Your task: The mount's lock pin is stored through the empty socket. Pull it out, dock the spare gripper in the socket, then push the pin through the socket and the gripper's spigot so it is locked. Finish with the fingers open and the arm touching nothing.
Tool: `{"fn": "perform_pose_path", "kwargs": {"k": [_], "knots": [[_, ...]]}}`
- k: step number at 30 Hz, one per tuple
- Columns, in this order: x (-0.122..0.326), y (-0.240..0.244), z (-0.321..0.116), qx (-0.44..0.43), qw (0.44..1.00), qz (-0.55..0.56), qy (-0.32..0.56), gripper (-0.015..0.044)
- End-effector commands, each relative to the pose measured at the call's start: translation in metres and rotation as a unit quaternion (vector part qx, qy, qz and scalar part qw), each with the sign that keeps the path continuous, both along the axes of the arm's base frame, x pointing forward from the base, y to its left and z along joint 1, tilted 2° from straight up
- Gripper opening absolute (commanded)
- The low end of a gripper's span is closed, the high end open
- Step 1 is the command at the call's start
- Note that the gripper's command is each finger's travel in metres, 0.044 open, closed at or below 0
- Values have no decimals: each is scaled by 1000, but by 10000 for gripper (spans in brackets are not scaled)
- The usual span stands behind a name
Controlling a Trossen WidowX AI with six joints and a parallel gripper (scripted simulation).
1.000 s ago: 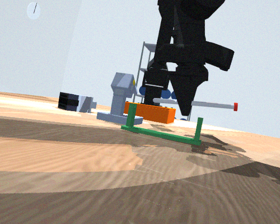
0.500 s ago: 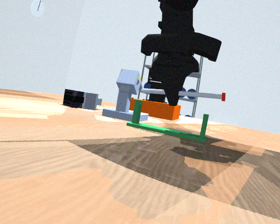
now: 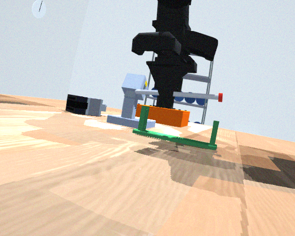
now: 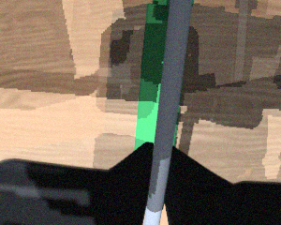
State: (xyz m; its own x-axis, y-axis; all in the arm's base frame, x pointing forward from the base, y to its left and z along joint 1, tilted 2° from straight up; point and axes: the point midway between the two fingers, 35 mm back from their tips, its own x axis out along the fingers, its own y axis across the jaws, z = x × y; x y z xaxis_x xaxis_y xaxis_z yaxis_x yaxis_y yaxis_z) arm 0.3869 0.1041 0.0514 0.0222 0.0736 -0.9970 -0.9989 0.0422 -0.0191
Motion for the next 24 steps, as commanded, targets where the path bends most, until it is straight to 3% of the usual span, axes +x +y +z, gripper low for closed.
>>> {"fn": "perform_pose_path", "kwargs": {"k": [1, 24], "knots": [[0, -1, -6, 0, 1000, 2, 0, 0], [1, -1, -35, -1, 1000, 2, 3, 0]]}}
